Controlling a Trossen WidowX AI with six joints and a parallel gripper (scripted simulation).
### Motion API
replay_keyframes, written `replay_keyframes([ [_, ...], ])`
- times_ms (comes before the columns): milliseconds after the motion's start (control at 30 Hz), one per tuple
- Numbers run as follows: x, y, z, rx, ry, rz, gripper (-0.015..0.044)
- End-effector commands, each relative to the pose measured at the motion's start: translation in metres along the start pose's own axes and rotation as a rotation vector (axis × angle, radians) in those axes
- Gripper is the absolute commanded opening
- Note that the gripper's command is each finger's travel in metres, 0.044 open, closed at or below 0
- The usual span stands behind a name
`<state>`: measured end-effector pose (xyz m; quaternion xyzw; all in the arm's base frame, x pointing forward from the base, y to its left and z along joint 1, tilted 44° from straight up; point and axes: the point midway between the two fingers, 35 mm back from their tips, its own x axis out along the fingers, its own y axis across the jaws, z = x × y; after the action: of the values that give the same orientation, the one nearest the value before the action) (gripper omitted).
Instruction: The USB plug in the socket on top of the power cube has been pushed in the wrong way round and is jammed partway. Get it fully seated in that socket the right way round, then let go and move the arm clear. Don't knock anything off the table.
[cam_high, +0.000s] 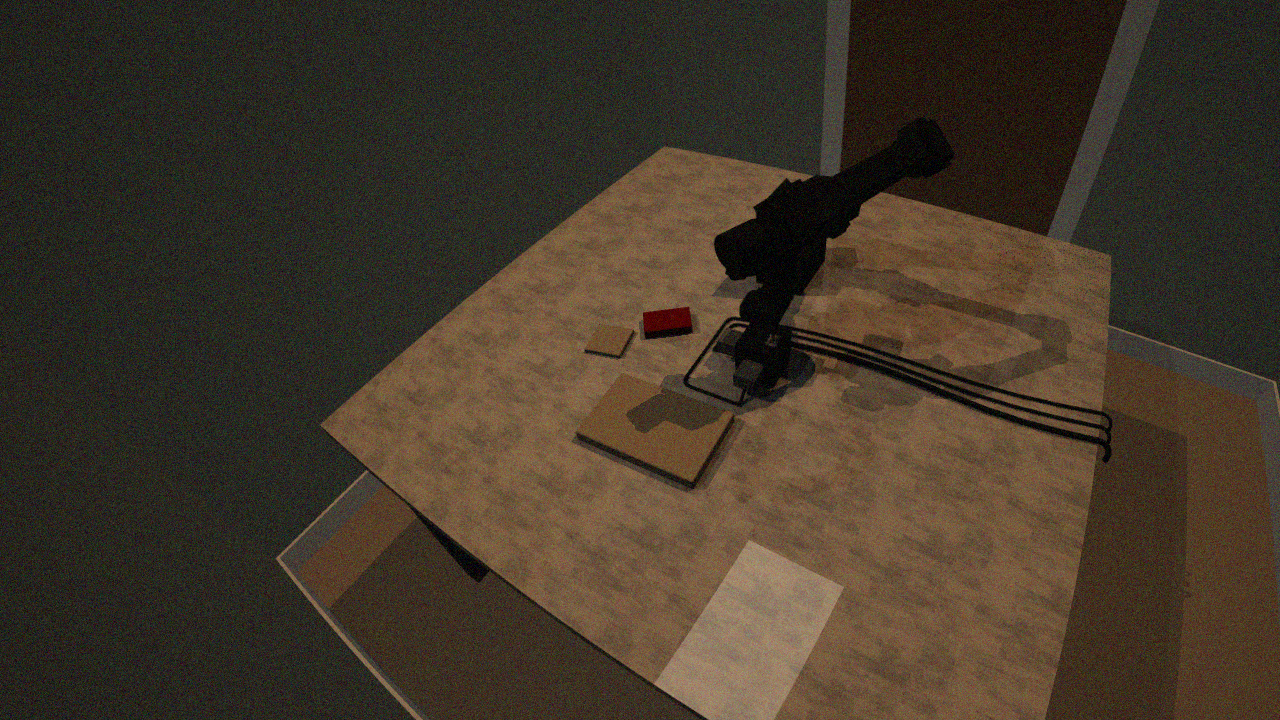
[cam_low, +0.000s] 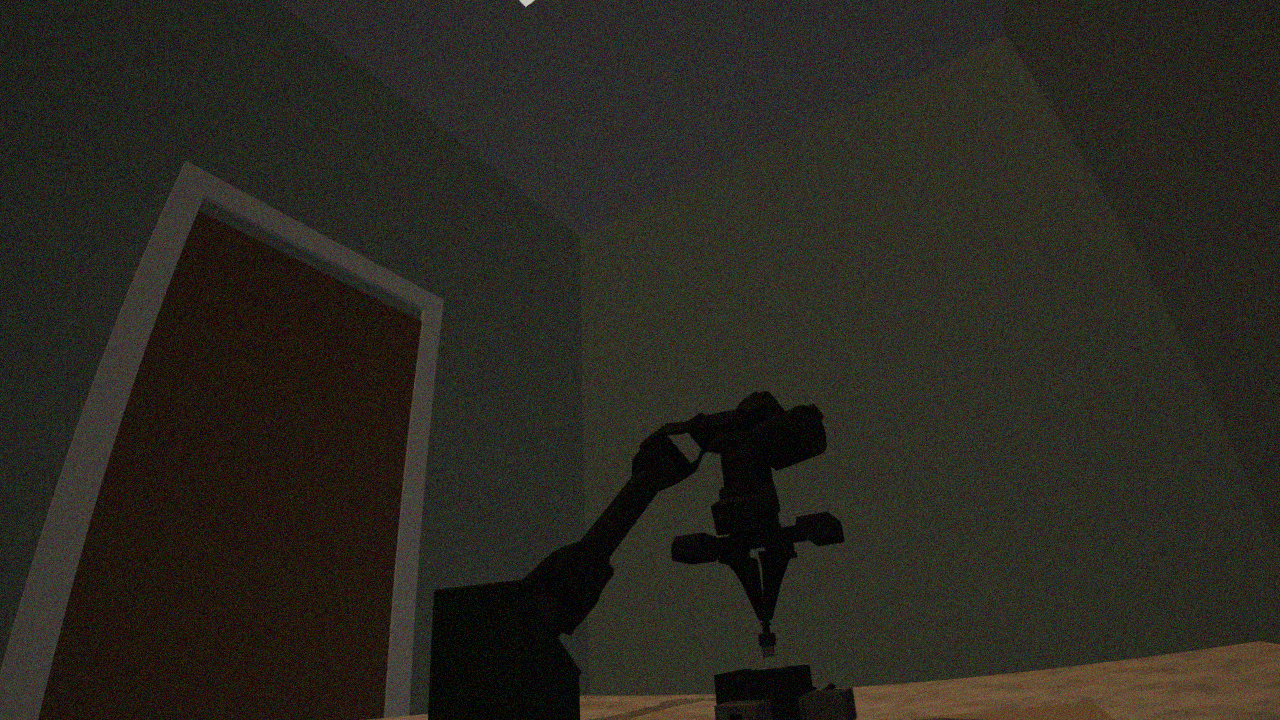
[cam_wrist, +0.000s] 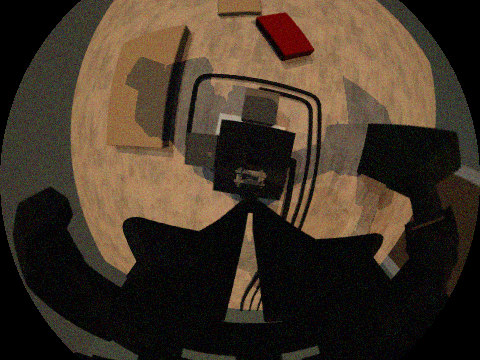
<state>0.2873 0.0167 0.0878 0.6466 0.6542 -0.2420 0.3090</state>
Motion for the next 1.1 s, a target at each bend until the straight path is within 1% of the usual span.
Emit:
replay_keyframes([
  [0,-0.0042,0.0012,0.0003,-0.007,-0.005,0.003,0.0],
  [567,-0.0113,0.0006,0.0002,-0.019,-0.003,0.002,0.0],
  [733,-0.0104,0.0003,0.0,-0.109,-0.002,0.001,0.0],
  [1067,-0.01,0.0002,0.0,-0.381,-0.001,0.001,0.0],
])
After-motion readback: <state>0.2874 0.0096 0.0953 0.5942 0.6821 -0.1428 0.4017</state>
